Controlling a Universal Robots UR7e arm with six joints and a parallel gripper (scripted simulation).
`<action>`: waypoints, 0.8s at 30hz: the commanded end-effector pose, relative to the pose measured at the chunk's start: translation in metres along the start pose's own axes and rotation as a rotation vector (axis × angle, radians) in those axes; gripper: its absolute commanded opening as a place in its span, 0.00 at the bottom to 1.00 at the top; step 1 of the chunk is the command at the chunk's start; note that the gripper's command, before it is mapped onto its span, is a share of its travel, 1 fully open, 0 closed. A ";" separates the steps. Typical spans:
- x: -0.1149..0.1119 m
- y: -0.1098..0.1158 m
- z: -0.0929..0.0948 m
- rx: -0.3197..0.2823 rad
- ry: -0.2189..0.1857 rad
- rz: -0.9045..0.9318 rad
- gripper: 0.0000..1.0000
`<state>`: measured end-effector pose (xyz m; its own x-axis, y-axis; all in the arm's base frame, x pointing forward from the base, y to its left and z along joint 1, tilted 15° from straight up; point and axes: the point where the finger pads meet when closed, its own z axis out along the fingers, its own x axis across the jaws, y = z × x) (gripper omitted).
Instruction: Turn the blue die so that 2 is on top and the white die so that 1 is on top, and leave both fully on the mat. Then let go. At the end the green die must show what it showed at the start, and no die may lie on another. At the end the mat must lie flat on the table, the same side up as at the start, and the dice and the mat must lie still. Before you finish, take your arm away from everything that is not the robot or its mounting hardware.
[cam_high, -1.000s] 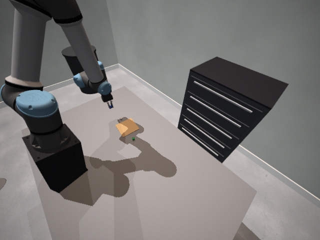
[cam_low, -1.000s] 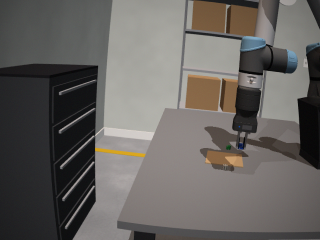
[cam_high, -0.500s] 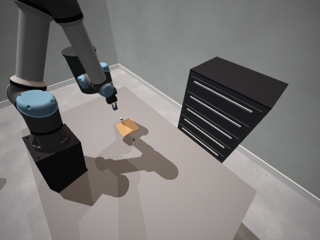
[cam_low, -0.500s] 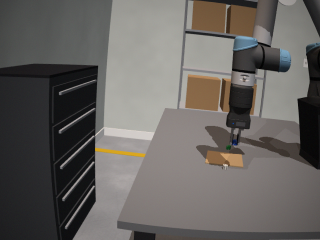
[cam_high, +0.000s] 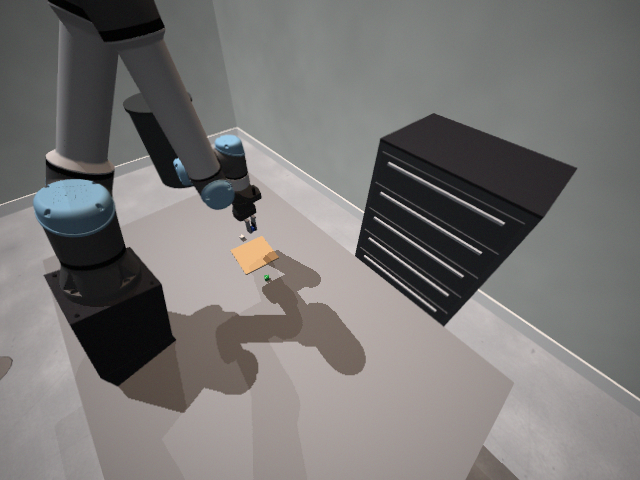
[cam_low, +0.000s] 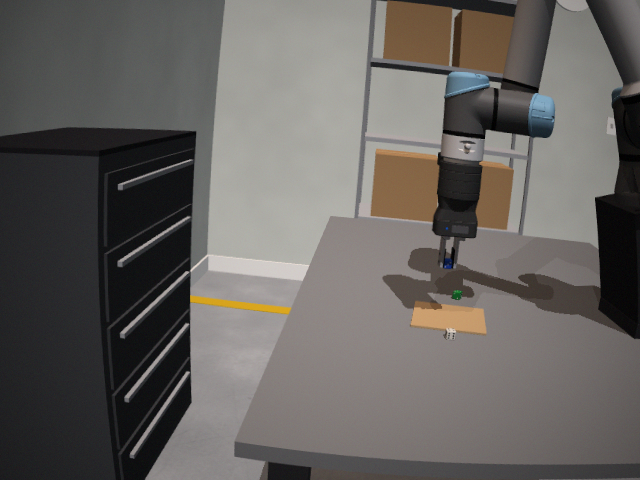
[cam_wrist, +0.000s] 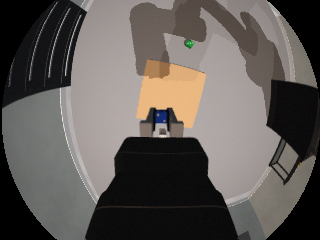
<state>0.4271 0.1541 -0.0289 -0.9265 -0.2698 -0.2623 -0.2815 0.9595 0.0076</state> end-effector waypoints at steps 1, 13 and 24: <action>0.000 -0.018 -0.002 0.000 -0.004 -0.021 0.34; 0.000 -0.018 -0.002 0.000 -0.004 -0.021 0.34; -0.001 -0.018 0.004 0.000 -0.004 -0.021 0.34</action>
<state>0.4326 0.1372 -0.0301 -0.9197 -0.2899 -0.2649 -0.3013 0.9535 0.0025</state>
